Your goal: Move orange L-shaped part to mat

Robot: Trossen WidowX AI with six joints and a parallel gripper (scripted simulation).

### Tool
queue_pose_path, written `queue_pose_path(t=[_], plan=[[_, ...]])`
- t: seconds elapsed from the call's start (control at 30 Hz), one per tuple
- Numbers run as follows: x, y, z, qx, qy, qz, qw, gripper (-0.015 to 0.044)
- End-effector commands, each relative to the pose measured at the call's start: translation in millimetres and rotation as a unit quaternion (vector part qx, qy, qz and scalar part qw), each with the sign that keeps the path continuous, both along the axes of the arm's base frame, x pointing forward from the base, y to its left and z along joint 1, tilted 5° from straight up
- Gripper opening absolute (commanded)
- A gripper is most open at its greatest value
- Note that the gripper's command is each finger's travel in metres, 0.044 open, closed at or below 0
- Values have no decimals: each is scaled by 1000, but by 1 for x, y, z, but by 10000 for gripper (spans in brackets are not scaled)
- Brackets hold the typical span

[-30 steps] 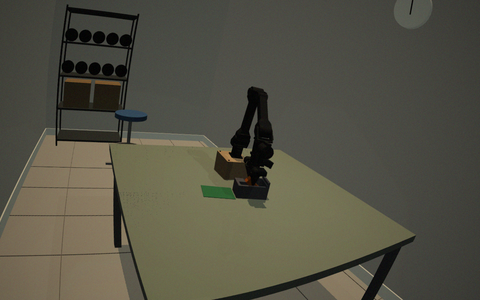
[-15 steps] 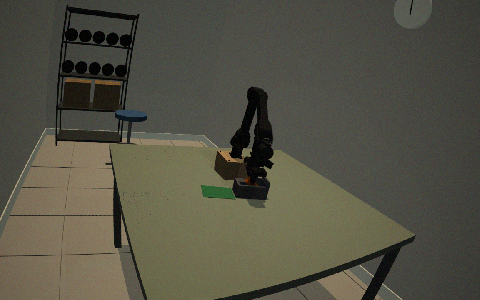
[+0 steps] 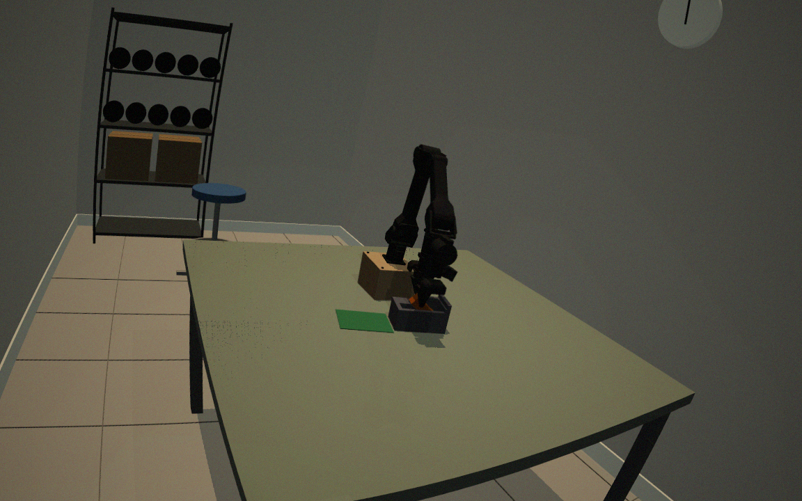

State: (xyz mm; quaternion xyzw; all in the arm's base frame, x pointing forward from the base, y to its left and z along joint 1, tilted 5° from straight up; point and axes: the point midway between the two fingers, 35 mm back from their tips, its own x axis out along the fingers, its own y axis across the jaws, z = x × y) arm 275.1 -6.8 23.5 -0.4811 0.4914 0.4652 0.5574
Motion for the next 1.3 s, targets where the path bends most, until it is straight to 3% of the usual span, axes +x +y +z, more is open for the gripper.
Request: queue_pose_path(t=[0.0,1.27], plan=[[0,0,6,0,-2,0,1000,0],[-5,-3,67,1,0,-2,1000,0]])
